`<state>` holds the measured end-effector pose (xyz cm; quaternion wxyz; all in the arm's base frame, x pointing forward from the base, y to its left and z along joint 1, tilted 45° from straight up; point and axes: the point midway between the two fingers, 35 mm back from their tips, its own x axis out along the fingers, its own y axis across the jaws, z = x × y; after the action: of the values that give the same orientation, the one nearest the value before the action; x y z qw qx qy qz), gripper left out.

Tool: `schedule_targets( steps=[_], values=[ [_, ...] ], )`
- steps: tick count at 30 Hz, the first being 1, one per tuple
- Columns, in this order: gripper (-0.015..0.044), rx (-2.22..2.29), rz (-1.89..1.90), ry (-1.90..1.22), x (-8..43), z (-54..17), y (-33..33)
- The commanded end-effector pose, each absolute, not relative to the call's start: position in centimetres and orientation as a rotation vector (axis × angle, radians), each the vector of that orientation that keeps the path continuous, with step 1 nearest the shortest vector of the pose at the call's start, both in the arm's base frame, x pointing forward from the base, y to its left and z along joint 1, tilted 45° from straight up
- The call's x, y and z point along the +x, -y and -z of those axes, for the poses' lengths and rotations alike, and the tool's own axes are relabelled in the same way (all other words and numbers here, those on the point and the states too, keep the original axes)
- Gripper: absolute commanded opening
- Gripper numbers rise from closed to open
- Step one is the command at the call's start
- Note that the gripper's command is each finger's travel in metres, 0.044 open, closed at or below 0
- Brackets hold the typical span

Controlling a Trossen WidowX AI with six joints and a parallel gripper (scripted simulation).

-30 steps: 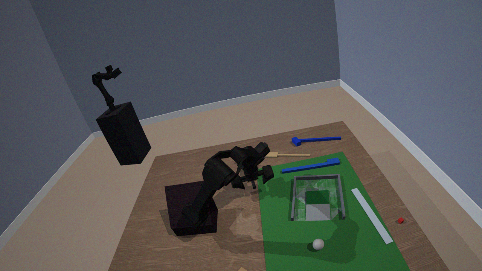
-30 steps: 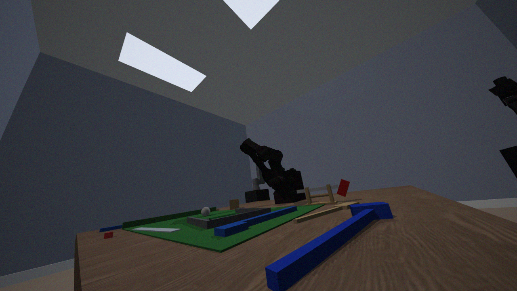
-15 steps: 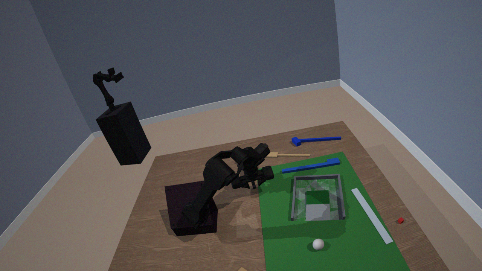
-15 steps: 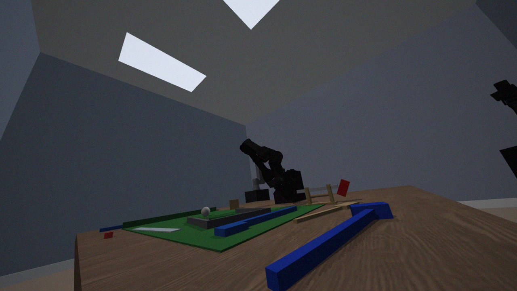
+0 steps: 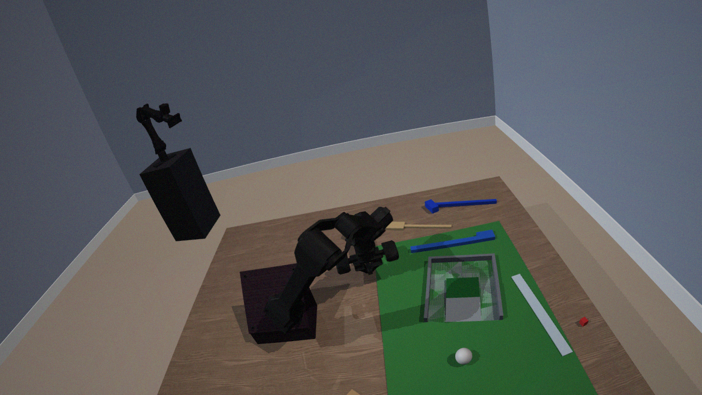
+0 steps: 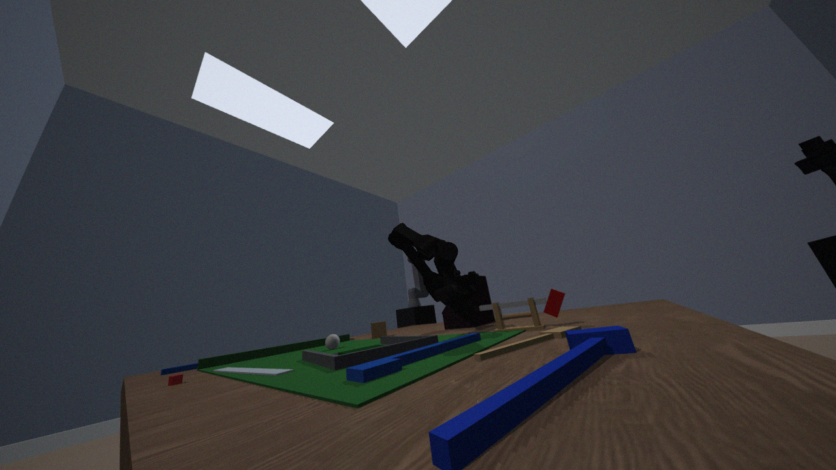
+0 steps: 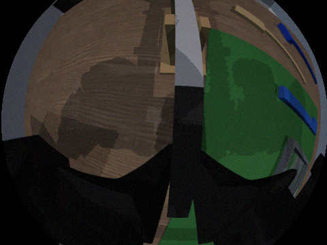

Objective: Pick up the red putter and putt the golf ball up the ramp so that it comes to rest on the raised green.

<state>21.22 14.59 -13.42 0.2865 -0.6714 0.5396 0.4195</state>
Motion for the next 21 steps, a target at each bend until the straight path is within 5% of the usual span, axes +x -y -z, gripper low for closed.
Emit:
schedule_targets(
  steps=[1, 11, 21],
  values=[
    [0.0000, -1.787, -1.131, -1.423, 21.2, 11.9, -16.6],
    [0.0000, -1.786, -1.134, -1.424, 19.9, 6.8, -21.1],
    [0.0000, -1.674, -0.930, -1.469, 22.0, 4.4, -19.0]
  ],
)
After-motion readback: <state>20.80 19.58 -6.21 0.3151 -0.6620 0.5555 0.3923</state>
